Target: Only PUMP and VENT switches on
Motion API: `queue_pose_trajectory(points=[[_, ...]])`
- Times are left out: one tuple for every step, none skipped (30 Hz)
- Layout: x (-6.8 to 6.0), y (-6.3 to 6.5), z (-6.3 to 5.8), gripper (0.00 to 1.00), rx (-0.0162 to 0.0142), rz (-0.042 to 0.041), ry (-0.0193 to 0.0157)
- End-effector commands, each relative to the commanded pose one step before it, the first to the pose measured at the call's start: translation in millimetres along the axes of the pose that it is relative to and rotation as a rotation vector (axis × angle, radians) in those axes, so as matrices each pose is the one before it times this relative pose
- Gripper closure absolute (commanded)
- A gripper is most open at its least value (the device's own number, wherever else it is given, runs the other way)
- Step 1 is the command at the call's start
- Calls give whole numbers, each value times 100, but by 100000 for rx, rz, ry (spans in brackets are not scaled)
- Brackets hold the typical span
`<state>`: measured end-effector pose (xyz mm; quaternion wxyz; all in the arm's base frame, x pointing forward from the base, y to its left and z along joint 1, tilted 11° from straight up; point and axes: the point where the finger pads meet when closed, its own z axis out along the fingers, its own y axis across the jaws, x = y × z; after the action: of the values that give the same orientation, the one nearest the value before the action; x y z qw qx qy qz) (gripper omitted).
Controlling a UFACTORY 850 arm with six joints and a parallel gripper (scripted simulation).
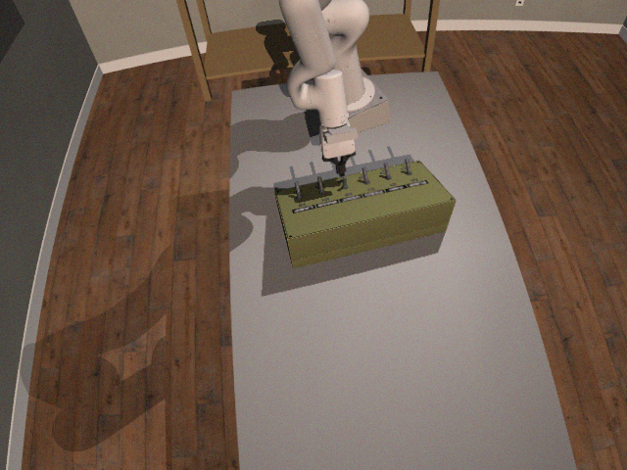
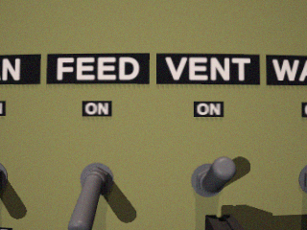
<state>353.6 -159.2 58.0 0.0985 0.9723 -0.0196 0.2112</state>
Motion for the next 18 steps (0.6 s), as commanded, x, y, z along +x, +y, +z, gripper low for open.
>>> queue_pose_trajectory(points=[[37,19,-123,100,-40,-8,123],[0,0,-145,100,0,0,0],[-1,0,-221,100,0,0,0],[1,0,-301,100,0,0,0],[0,0,-384,100,0,0,0],[0,0,-463,100,0,0,0],[0,0,-535,100,0,0,0],[0,0,-599,100,0,0,0],[-1,0,-651,100,0,0,0],[1,1,-690,100,0,0,0],[0,0,0,100,0,0,0],[0,0,0,100,0,0,0],[0,0,-717,100,0,0,0],[0,0,-729,100,0,0,0],[0,0,-729,100,0,0,0],[0,0,-717,100,0,0,0],[0,0,-693,100,0,0,0],[-1,-1,-659,100,1,0,0]])
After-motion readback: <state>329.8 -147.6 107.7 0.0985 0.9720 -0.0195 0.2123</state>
